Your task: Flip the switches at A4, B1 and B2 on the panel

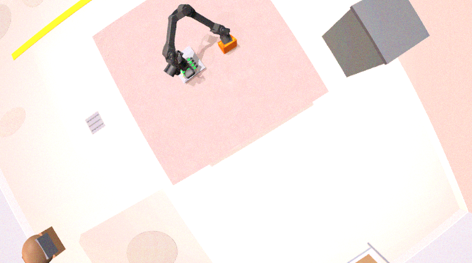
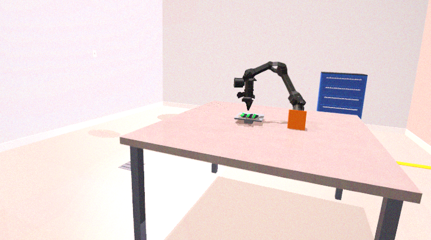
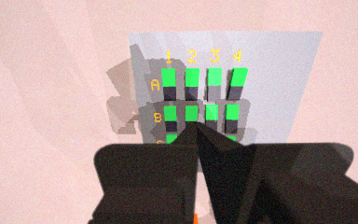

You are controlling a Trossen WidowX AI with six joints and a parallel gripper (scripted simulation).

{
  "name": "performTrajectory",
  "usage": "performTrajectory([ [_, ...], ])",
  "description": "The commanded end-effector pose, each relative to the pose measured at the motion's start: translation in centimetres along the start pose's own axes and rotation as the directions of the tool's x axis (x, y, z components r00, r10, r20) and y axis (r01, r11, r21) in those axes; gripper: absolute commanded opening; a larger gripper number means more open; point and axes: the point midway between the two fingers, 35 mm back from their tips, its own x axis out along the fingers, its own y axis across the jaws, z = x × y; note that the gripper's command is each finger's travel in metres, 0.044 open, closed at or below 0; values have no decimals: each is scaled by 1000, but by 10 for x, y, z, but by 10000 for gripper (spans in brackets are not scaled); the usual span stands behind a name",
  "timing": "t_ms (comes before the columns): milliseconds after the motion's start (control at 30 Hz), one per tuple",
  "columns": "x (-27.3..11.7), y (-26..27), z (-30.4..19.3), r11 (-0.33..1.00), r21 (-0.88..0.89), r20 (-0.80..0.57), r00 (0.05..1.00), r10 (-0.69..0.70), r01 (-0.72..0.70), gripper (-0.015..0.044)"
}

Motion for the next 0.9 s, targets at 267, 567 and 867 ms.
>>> performTrajectory([
  [267,19,0,-1,1000,-9,-5,1000,-7,7,0],
  [567,31,0,0,1000,-9,-5,1000,-7,7,0],
  [867,31,0,0,1000,-9,-5,1000,-7,7,0],
])
